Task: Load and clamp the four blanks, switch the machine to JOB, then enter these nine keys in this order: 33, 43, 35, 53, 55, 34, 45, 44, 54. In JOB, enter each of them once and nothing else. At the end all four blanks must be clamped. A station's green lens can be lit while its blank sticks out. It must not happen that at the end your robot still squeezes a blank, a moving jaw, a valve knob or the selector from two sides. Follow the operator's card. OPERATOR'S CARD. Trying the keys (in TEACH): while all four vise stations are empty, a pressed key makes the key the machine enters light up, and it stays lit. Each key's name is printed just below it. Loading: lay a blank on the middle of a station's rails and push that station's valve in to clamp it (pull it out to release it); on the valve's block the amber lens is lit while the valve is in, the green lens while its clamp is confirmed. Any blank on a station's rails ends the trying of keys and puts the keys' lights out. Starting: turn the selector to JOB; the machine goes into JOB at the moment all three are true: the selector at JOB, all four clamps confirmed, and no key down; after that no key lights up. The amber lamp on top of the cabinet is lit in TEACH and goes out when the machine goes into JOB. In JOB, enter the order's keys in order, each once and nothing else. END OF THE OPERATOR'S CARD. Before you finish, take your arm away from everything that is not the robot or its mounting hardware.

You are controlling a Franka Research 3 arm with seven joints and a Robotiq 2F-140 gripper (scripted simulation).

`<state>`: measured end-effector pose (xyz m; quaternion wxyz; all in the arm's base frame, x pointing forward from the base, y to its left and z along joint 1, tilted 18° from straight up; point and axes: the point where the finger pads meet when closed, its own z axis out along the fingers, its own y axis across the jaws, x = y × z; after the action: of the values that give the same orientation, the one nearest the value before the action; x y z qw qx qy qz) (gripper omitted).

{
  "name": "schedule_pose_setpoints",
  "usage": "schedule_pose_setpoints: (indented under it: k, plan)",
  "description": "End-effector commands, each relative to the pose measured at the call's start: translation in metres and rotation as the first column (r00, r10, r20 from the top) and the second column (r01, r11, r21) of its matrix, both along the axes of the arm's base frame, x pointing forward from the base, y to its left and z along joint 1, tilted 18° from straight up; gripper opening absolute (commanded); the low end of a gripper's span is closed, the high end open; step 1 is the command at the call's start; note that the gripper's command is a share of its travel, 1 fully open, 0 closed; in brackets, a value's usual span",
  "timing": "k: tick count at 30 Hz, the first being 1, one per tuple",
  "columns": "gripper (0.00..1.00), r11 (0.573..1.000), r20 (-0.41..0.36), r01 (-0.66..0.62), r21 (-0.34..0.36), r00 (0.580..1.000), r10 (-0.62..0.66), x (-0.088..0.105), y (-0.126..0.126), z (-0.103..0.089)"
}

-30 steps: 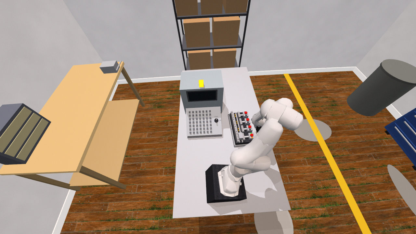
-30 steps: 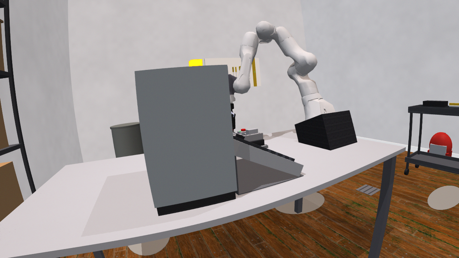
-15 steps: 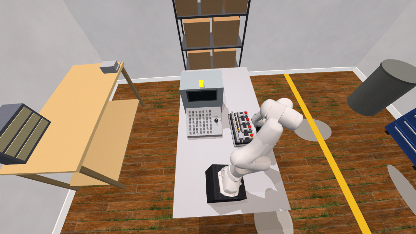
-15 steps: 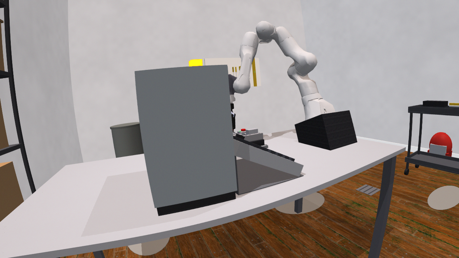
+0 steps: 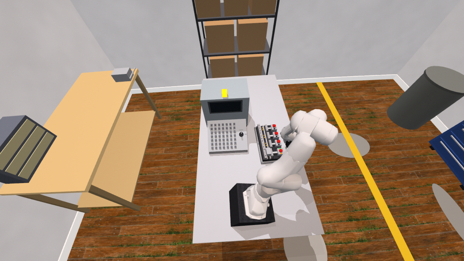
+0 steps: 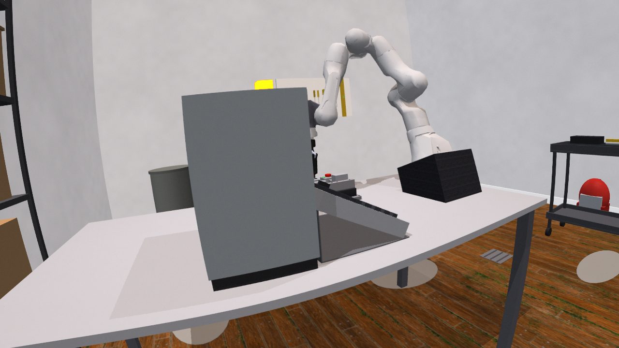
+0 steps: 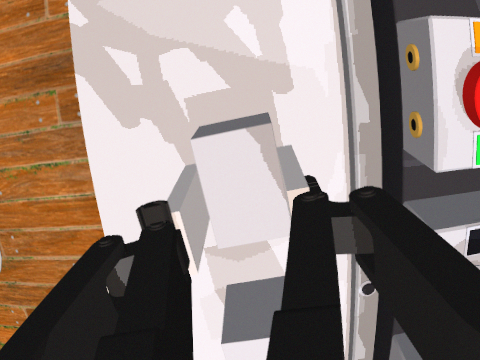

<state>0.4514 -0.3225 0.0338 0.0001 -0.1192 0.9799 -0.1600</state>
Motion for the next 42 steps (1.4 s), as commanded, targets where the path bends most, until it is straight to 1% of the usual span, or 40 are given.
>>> schedule_pose_setpoints:
  k: [1,5,10,15,20,22,29,34,37,39,42]
  plan:
    - [0.0,1.0,0.002,-0.002,-0.001,1.0,0.002,0.001,0.0,0.001]
    - [0.0,1.0,0.002,-0.002,-0.001,1.0,0.002,0.001,0.001,0.004]
    - [0.0,1.0,0.002,-0.002,-0.001,1.0,0.002,0.0,0.005,0.017]
    - [0.0,1.0,0.002,-0.002,-0.001,1.0,0.002,-0.001,0.013,0.039]
    - [0.0,1.0,0.002,-0.002,-0.001,1.0,0.002,-0.002,0.022,0.068]
    - [0.0,1.0,0.002,-0.002,-0.001,1.0,0.002,-0.002,0.022,0.068]
    - [0.0,1.0,0.002,-0.002,-0.001,1.0,0.002,-0.004,0.037,0.112]
    - [0.0,1.0,0.002,-0.002,-0.001,1.0,0.002,-0.005,0.045,0.138]
    - [0.0,1.0,0.002,-0.002,-0.001,1.0,0.002,-0.006,0.049,0.149]
    - [0.0,1.0,0.002,-0.002,-0.001,1.0,0.002,-0.006,0.049,0.149]
    - [0.0,1.0,0.002,-0.002,-0.001,1.0,0.002,-0.006,0.051,0.155]
